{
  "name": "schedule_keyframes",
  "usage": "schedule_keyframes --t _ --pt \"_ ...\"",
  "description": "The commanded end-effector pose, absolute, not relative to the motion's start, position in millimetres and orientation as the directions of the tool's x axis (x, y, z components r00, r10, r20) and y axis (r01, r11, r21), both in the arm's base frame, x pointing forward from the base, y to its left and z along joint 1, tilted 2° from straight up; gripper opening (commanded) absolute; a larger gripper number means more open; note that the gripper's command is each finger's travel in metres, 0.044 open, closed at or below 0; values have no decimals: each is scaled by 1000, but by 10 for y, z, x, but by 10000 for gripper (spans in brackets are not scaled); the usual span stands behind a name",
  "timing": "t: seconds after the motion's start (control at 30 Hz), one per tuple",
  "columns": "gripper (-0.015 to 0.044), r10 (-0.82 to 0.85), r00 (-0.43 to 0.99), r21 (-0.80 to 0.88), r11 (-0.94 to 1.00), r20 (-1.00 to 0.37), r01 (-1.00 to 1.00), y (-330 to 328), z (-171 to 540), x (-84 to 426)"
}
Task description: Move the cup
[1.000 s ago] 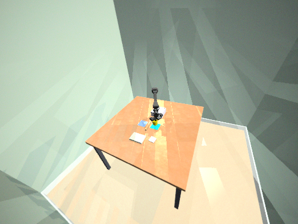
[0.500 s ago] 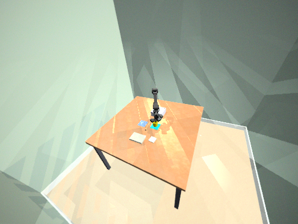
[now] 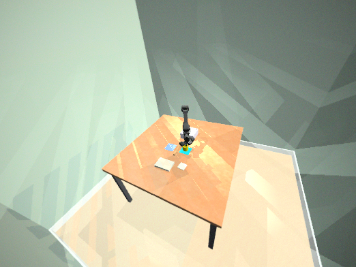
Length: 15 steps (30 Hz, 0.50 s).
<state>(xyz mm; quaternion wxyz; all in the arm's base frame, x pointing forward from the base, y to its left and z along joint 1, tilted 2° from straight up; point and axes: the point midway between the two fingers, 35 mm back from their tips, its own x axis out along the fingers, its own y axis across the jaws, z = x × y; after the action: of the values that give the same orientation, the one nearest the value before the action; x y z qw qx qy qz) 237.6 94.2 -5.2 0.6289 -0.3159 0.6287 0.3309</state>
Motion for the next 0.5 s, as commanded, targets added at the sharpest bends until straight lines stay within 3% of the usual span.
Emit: schedule_keyframes --t 0.0,0.17,0.47 --pt "26 19 -9 18 581 -1000 -813 943 -46 2380" --pt "147 19 -9 18 581 -1000 -813 943 -46 2380" --pt "147 20 -9 19 582 -1000 -813 943 9 2385"
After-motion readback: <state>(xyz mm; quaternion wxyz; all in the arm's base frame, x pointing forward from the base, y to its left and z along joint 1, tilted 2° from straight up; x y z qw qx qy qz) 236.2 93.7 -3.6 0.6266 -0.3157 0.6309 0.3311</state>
